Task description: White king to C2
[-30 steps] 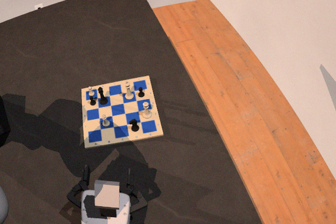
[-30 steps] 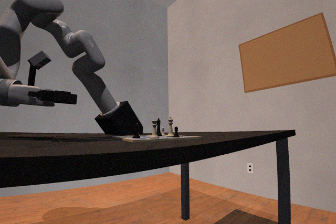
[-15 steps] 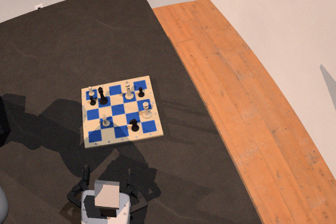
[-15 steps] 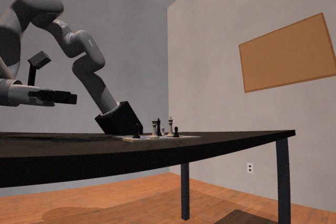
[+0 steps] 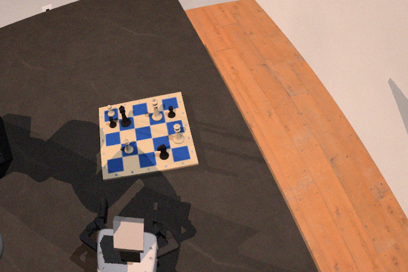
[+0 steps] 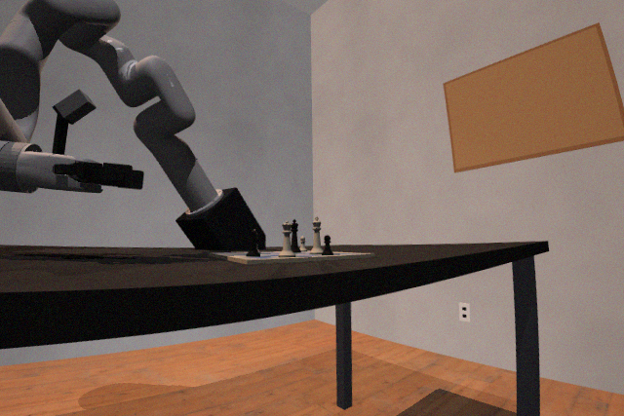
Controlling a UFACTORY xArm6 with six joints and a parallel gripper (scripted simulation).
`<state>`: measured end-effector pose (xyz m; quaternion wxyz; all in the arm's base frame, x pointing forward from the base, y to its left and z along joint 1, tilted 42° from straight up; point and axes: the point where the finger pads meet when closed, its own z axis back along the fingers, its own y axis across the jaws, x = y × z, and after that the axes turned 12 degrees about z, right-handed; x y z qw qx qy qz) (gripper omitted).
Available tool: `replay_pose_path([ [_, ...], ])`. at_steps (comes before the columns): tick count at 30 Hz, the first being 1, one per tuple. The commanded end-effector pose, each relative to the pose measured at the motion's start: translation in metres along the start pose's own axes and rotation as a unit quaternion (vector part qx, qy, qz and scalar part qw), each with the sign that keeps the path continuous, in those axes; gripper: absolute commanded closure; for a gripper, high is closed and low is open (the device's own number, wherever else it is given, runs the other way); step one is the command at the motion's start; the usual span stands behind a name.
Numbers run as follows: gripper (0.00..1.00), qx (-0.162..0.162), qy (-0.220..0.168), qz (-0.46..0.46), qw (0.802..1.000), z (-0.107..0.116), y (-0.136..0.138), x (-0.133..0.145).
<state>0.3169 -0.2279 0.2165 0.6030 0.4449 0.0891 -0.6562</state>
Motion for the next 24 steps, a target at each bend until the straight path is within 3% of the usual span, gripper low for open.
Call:
replay_pose_path([
  [1,0.00,0.000,-0.001,0.002,1.000,0.001,0.002,-0.017],
  [12,0.00,0.000,-0.001,0.002,1.000,0.004,0.007,-0.079],
  [20,0.00,-0.002,-0.001,0.002,1.000,0.003,0.007,-0.080],
  [24,0.00,-0.039,-0.006,0.010,0.999,-0.009,-0.001,-0.077],
])
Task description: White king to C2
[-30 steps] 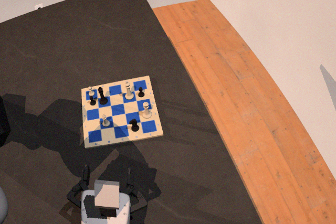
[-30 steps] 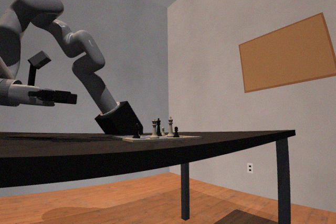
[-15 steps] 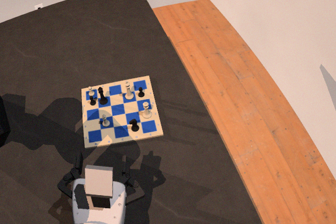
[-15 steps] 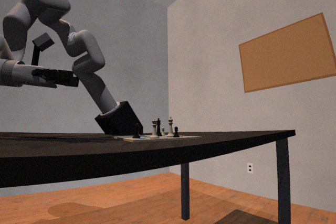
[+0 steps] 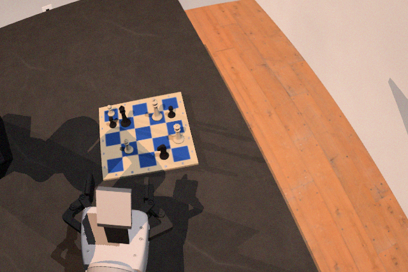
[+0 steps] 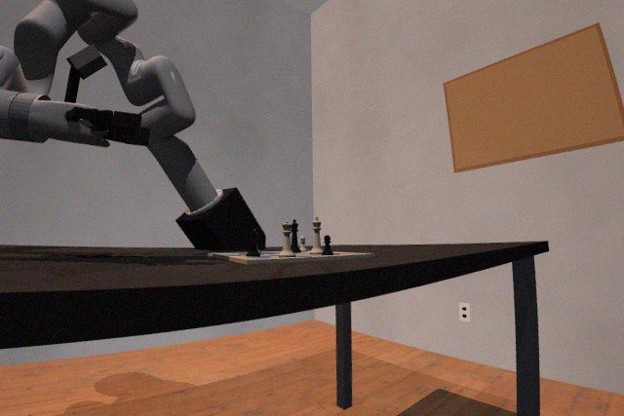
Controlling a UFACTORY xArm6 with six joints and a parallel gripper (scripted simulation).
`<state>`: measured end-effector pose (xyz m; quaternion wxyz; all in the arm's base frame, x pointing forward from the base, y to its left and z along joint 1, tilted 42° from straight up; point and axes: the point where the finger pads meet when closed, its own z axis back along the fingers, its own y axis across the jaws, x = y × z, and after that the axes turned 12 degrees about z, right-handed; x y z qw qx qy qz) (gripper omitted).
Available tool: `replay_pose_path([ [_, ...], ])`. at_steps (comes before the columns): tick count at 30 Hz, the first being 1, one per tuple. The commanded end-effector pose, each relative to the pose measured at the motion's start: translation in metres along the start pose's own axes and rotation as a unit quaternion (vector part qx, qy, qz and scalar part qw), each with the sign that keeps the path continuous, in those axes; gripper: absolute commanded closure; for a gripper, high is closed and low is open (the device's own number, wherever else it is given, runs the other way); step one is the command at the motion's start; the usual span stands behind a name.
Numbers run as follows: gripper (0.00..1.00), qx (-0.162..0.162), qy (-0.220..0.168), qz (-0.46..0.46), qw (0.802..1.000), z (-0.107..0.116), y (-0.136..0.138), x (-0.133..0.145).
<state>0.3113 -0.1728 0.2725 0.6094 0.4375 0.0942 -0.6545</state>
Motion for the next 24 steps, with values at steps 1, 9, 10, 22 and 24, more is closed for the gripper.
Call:
replay_pose_path([
  [1,0.00,-0.048,-0.007,0.013,0.999,-0.015,-0.009,0.004],
  [9,0.00,-0.261,-0.048,0.094,0.960,-0.067,-0.047,0.027],
  [10,0.00,-0.261,-0.048,0.094,0.960,-0.067,-0.047,0.027],
  [22,0.00,-0.514,-0.124,0.287,0.799,-0.121,-0.055,0.062],
  [24,0.00,-0.514,-0.124,0.287,0.799,-0.121,-0.055,0.062],
])
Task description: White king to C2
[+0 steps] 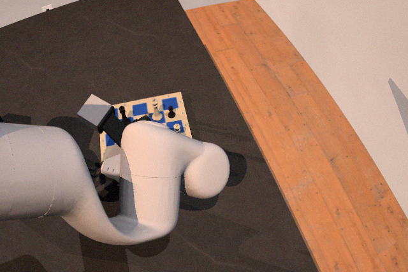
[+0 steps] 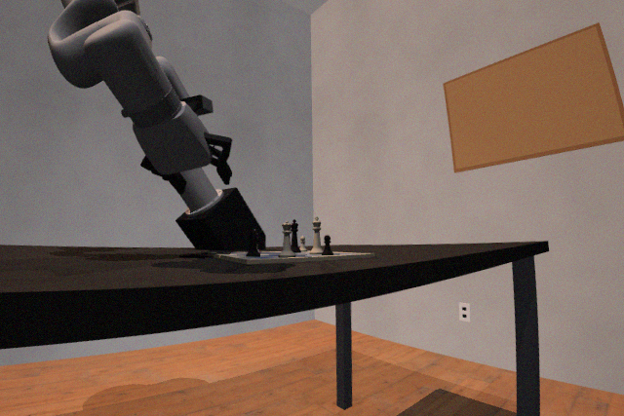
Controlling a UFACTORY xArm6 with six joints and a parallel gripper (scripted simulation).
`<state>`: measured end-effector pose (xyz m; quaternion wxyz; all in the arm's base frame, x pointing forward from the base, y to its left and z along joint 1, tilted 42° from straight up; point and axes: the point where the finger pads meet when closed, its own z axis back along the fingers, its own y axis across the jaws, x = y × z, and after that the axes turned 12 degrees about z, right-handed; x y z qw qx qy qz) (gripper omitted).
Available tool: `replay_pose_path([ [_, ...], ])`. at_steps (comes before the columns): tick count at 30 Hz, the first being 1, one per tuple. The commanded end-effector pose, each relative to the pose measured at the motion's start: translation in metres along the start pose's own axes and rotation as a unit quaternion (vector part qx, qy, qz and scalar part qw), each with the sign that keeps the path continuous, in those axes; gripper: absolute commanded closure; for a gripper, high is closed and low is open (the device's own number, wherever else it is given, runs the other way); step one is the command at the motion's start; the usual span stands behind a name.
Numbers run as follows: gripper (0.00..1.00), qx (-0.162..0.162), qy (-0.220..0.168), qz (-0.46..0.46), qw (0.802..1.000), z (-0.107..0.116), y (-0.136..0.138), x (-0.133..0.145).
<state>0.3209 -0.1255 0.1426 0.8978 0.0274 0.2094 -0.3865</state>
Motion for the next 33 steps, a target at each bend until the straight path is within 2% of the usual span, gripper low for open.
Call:
replay_pose_path([
  [1,0.00,-0.105,-0.048,0.074,0.991,-0.008,0.016,0.013],
  [2,0.00,-0.105,-0.048,0.074,0.991,-0.008,0.016,0.013],
  [3,0.00,-0.131,-0.066,0.103,0.984,-0.010,0.029,0.019],
  [4,0.00,-0.148,-0.075,0.116,0.979,-0.010,0.029,0.019],
  [5,0.00,-0.163,-0.088,0.137,0.973,-0.011,0.043,0.025],
  [6,0.00,-0.185,-0.099,0.155,0.965,-0.011,0.043,0.025],
  [7,0.00,-0.190,-0.102,0.159,0.963,-0.011,0.043,0.025],
  [8,0.00,-0.220,-0.125,0.195,0.947,-0.011,0.060,0.030],
  [9,0.00,-0.227,-0.129,0.201,0.944,-0.011,0.060,0.030],
  [10,0.00,-0.251,-0.149,0.232,0.928,-0.010,0.078,0.034],
  [11,0.00,-0.259,-0.155,0.240,0.923,-0.010,0.078,0.034],
  [12,0.00,-0.280,-0.173,0.269,0.905,-0.010,0.097,0.036],
  [13,0.00,-0.288,-0.179,0.277,0.899,-0.010,0.097,0.036],
  [14,0.00,-0.308,-0.198,0.307,0.878,-0.010,0.115,0.036],
  [17,0.00,-0.312,-0.201,0.312,0.875,-0.010,0.115,0.036],
  [20,0.00,-0.363,-0.252,0.392,0.807,-0.012,0.164,0.031],
  [21,0.00,-0.363,-0.252,0.392,0.807,-0.012,0.164,0.031],
  [23,0.00,-0.382,-0.274,0.426,0.773,-0.014,0.188,0.026],
  [26,0.00,-0.395,-0.289,0.450,0.747,-0.016,0.205,0.021],
  [33,0.00,-0.397,-0.292,0.454,0.742,-0.016,0.208,0.020],
])
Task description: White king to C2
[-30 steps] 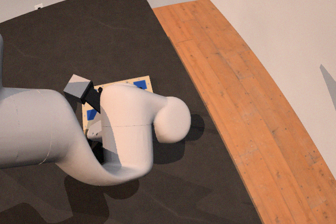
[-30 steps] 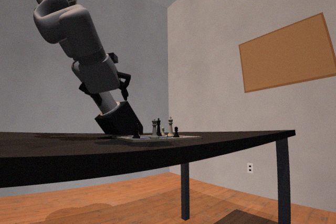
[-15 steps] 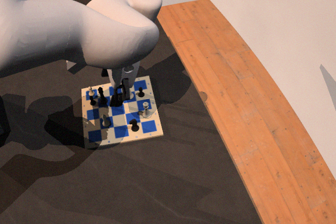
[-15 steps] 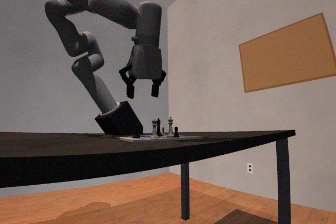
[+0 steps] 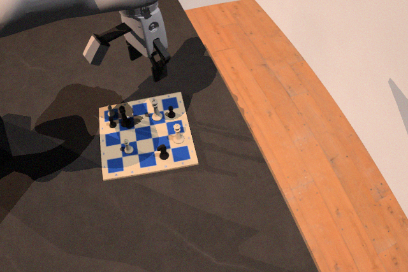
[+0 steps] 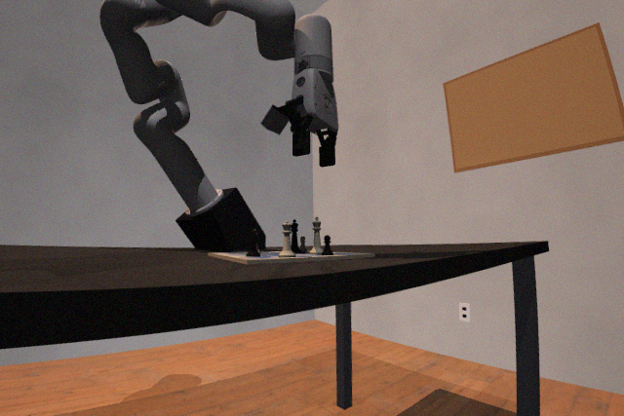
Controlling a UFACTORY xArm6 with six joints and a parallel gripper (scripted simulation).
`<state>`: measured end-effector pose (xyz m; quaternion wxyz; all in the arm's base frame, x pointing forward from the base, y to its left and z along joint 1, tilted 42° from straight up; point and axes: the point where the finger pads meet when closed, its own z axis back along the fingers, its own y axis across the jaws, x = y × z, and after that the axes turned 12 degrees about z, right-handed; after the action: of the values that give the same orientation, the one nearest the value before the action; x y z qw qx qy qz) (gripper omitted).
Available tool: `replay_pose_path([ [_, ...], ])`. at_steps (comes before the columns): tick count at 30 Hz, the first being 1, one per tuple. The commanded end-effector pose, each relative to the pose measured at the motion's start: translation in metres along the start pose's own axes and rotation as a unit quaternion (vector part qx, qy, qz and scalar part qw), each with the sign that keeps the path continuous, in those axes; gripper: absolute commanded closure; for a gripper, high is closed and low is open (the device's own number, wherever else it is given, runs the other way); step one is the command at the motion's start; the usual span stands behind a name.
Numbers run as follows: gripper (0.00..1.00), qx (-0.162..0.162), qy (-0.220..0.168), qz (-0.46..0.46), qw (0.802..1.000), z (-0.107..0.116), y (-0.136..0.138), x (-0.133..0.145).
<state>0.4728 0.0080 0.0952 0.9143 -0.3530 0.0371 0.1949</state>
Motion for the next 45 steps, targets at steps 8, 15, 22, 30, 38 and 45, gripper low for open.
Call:
replay_pose_path([
  [8,0.00,-0.001,-0.003,0.000,1.000,0.002,0.000,0.002],
  [15,0.00,-0.001,-0.003,0.009,1.000,0.002,0.000,0.002],
  [22,0.00,-0.001,-0.003,0.050,0.999,0.001,0.000,0.002],
  [30,0.00,-0.002,-0.003,0.206,0.979,-0.002,0.000,0.002],
  [38,0.00,-0.003,-0.002,0.389,0.921,-0.006,-0.001,0.002],
  [45,0.00,-0.008,-0.001,0.558,0.830,-0.012,-0.001,0.001],
])
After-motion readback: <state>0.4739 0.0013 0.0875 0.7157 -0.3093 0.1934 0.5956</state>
